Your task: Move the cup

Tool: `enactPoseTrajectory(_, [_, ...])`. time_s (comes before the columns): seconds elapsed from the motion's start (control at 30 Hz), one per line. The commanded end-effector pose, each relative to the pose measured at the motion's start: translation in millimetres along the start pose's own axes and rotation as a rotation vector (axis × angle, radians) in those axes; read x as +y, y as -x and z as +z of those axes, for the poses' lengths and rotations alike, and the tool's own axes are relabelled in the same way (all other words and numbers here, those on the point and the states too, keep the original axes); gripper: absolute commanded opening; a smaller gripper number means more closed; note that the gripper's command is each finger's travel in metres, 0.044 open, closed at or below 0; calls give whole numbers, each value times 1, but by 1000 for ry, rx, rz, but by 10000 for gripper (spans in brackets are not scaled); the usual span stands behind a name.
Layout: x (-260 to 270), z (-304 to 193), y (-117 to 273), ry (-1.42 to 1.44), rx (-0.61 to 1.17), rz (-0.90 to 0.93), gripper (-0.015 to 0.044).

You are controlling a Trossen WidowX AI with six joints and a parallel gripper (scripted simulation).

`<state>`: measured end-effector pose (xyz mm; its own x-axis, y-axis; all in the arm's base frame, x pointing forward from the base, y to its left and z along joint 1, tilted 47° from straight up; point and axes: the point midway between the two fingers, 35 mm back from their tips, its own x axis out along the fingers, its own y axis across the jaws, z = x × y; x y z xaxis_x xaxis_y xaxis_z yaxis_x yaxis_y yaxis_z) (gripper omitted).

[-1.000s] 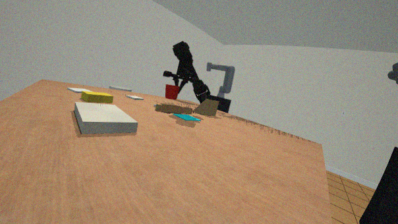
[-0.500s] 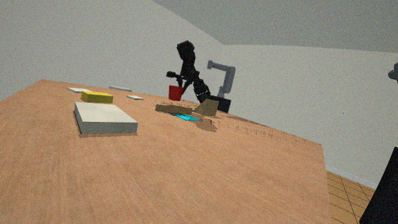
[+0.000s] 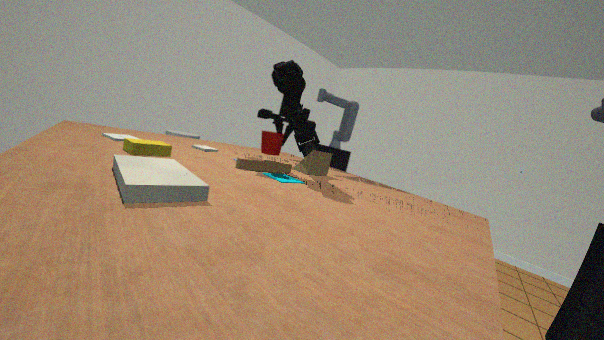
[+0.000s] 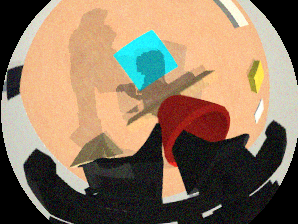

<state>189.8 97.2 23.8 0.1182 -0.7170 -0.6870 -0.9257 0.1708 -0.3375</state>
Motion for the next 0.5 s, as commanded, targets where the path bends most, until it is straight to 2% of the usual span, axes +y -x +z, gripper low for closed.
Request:
enactPoseTrajectory(0.0, [2,9,3,-8,-11,-1,0])
enactPoseTrajectory(0.47, [15,33,4,-8,-13,-1,0])
